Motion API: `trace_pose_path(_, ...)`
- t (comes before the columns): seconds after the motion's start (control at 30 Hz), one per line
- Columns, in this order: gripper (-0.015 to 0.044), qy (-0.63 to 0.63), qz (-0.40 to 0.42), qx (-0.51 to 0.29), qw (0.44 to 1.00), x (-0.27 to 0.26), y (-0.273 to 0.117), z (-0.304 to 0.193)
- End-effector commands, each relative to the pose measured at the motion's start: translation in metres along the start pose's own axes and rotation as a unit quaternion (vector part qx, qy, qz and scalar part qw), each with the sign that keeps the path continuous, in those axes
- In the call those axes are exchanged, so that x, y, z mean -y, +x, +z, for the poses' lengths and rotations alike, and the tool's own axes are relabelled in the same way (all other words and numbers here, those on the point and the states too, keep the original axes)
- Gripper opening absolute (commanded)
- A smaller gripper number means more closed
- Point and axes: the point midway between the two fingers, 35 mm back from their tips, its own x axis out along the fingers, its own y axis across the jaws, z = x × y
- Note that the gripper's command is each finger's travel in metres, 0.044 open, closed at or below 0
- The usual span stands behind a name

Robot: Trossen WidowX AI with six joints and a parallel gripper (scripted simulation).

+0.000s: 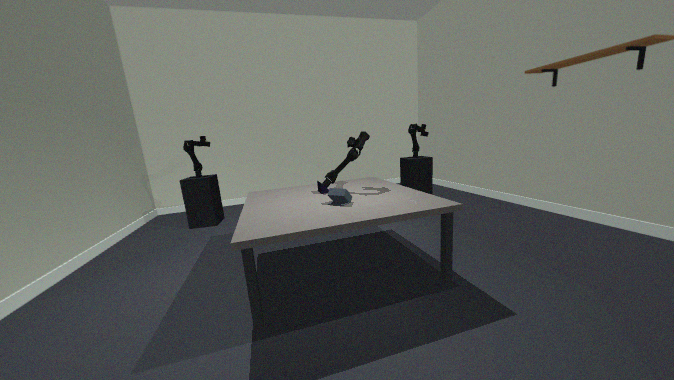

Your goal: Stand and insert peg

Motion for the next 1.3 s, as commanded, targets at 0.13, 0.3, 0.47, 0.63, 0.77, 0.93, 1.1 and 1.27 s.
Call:
trace_pose_path(0.13,0.0440,-0.001,-0.013,0.059,0.998,0.015,0.014,0.027)
trace_pose_path(0.3,0.0440,-0.004,-0.021,0.143,0.989,0.034,0.029,0.072)
trace_pose_path(0.47,0.0440,-0.004,-0.037,0.200,0.979,0.049,0.029,0.112)
trace_pose_path(0.63,0.0440,-0.012,-0.019,0.282,0.959,0.056,0.029,0.165)
trace_pose_path(0.77,0.0440,-0.023,-0.005,0.338,0.941,0.058,0.022,0.208)
trace_pose_path(0.93,0.0440,-0.042,0.020,0.402,0.915,0.051,0.006,0.262)
trace_pose_path(1.1,0.0440,-0.068,0.059,0.457,0.885,0.035,-0.016,0.312)
trace_pose_path(1.27,0.0440,-0.099,0.106,0.500,0.854,0.009,-0.043,0.356)
